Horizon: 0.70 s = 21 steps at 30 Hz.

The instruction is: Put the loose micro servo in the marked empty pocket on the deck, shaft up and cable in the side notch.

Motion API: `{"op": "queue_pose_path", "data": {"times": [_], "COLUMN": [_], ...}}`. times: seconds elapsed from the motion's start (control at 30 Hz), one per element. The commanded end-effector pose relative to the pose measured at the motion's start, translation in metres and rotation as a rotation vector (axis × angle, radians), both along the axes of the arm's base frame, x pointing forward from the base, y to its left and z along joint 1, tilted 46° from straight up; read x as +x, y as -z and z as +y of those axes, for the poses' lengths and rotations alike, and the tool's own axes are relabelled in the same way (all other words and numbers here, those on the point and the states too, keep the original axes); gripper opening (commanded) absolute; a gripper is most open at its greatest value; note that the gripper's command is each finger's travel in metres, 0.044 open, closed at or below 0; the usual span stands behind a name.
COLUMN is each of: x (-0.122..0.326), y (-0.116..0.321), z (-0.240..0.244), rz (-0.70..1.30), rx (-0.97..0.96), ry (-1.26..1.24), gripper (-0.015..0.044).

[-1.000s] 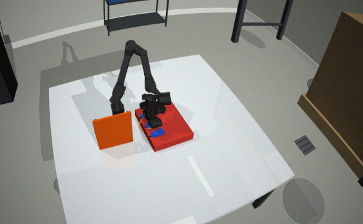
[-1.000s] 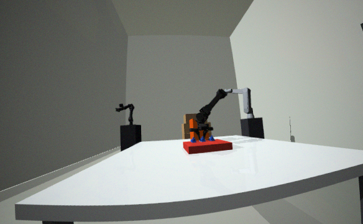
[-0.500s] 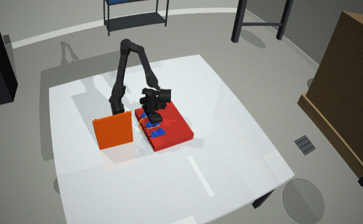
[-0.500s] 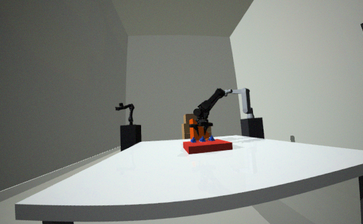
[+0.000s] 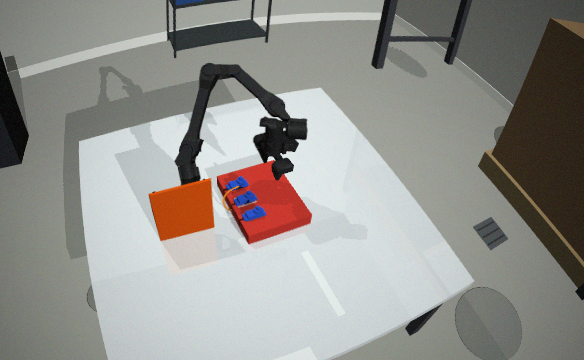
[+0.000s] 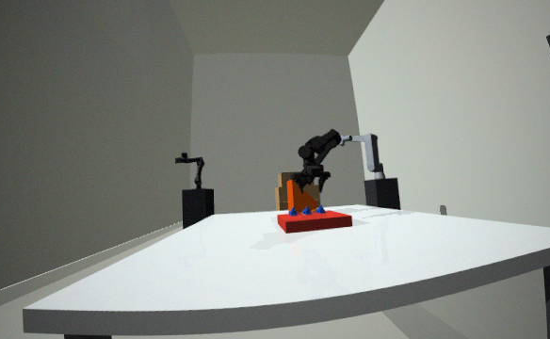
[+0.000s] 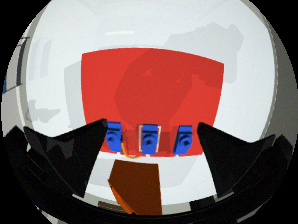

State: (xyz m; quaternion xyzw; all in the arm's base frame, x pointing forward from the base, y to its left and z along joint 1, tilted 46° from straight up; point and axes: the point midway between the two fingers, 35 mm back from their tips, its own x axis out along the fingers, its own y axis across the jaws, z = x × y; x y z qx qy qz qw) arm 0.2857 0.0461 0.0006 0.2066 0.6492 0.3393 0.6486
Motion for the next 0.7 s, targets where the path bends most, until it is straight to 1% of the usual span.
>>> {"op": "queue_pose_path", "data": {"times": [0.0, 0.17, 0.67], "x": [0.001, -0.002, -0.002], "y": [-0.005, -0.033, -0.033], "z": [-0.007, -0.033, -0.033], "rz": [0.016, 0.001, 0.001], "rx": [0.0, 0.001, 0.001], "ry": [-0.002, -0.001, -0.001], "gripper": [0.044, 0.044, 0.044]}}
